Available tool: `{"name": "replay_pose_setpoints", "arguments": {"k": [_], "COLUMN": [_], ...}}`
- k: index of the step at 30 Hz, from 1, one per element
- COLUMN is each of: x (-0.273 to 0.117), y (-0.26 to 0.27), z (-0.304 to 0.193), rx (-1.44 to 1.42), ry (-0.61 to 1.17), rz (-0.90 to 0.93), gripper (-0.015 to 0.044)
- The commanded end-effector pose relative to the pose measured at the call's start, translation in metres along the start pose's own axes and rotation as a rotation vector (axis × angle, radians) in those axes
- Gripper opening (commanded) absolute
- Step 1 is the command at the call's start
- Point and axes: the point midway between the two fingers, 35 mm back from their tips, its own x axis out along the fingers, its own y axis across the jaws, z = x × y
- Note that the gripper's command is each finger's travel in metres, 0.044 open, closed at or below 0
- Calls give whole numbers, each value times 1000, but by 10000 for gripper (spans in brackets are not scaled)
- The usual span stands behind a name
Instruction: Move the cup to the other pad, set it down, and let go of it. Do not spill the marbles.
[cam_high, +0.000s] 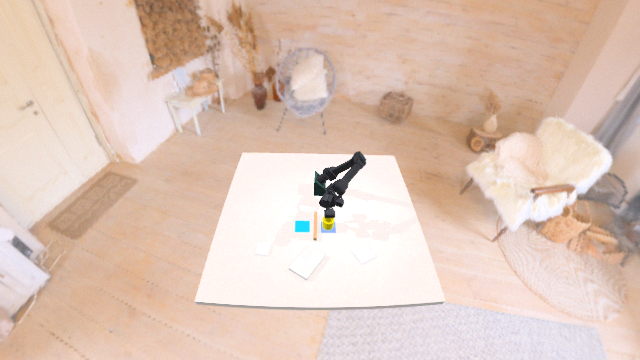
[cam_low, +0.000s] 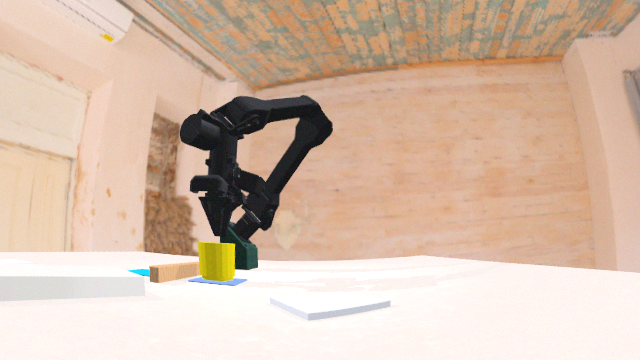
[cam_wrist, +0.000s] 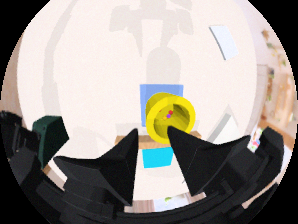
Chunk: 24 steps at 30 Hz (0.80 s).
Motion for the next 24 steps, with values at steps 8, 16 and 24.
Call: {"name": "replay_pose_setpoints", "arguments": {"k": [8,16,24], "x": [20,33,46], "y": [0,1,2], "z": [1,1,1], "rx": [6,6,6], "ry": [-5,-6,-8], "rz": [4,4,4], "gripper": [167,167,167]}}
